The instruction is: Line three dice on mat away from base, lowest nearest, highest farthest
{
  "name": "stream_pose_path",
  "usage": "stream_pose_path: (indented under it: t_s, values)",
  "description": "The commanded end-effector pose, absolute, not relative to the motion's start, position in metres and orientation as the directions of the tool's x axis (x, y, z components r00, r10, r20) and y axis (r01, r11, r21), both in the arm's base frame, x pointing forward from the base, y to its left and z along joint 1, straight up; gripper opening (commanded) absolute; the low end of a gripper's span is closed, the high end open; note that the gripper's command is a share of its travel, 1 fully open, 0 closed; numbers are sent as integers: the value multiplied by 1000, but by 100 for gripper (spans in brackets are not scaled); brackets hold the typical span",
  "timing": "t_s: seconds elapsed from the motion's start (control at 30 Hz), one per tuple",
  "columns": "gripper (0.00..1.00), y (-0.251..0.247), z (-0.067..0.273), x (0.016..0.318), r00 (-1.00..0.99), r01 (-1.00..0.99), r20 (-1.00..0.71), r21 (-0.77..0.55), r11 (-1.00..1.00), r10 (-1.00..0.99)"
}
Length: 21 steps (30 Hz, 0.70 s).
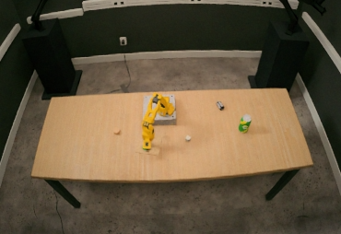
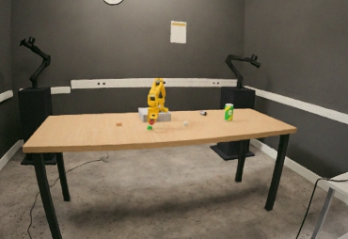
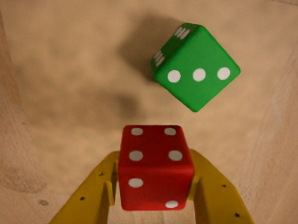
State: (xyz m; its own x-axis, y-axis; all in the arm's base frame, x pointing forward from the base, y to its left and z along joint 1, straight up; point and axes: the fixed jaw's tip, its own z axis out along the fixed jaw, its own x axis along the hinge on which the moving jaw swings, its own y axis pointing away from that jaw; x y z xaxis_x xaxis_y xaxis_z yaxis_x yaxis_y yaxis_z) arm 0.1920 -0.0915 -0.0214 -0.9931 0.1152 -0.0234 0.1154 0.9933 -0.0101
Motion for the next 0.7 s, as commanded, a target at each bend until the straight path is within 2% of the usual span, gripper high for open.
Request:
stream_pose_path:
  t_s: [0.0,0.67]
  values:
    - [0,-91,-26,187,-992,129,-4,-1,992,129]
    - [0,-91,-33,187,-992,129,-4,-1,992,129]
